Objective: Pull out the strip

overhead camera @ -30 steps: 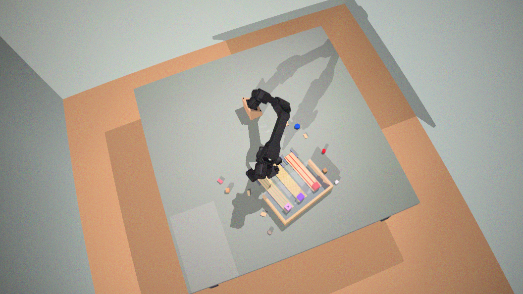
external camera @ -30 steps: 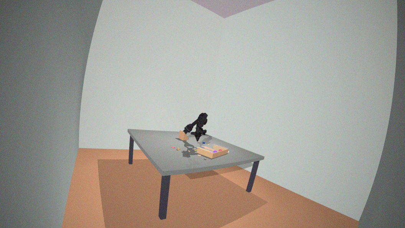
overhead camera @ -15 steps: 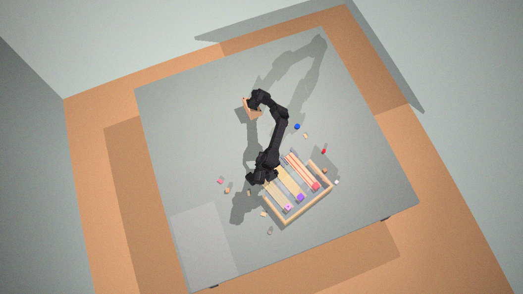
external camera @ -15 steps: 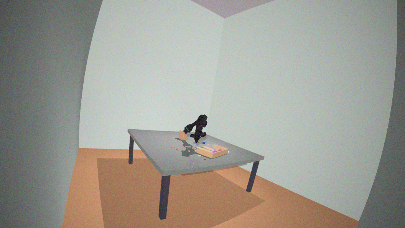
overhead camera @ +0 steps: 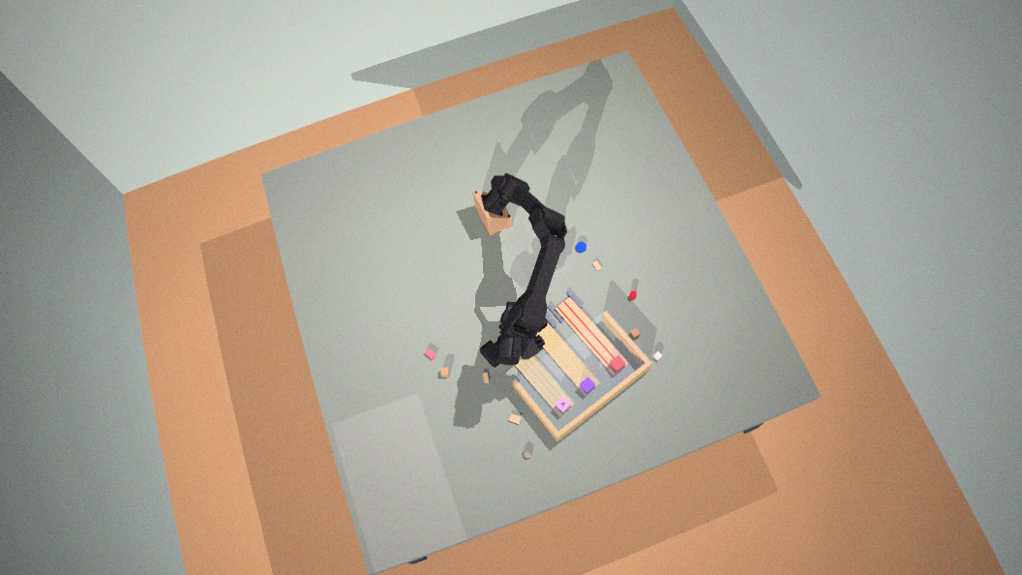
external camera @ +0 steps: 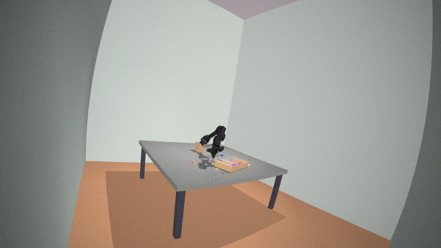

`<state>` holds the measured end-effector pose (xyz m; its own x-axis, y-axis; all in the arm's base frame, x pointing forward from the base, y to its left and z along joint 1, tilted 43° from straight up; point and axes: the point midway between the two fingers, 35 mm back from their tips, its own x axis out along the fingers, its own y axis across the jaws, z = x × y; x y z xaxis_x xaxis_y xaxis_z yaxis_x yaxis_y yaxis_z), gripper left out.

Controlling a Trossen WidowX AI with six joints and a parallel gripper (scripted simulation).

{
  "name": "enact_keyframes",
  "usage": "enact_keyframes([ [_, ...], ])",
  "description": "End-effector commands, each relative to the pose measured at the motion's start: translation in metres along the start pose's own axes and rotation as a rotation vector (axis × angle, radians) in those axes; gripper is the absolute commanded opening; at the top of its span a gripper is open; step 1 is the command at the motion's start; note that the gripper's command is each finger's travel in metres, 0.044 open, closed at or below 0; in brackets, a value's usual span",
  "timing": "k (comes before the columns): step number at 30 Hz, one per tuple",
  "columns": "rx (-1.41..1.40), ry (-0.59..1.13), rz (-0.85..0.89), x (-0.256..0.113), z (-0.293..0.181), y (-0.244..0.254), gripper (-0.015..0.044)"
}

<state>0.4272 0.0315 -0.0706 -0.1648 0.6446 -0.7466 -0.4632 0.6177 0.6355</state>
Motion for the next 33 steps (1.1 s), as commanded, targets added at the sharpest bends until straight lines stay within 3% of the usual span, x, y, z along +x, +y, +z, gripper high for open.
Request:
enact_keyframes([
  [1,0.011,0.005,0.010,0.011,-0.002,0.000,0.0000],
  [20,0.011,0.004,0.013,0.042,-0.001,0.002,0.0000],
  [33,0.011,0.004,0.013,0.043,-0.001,0.002,0.0000],
])
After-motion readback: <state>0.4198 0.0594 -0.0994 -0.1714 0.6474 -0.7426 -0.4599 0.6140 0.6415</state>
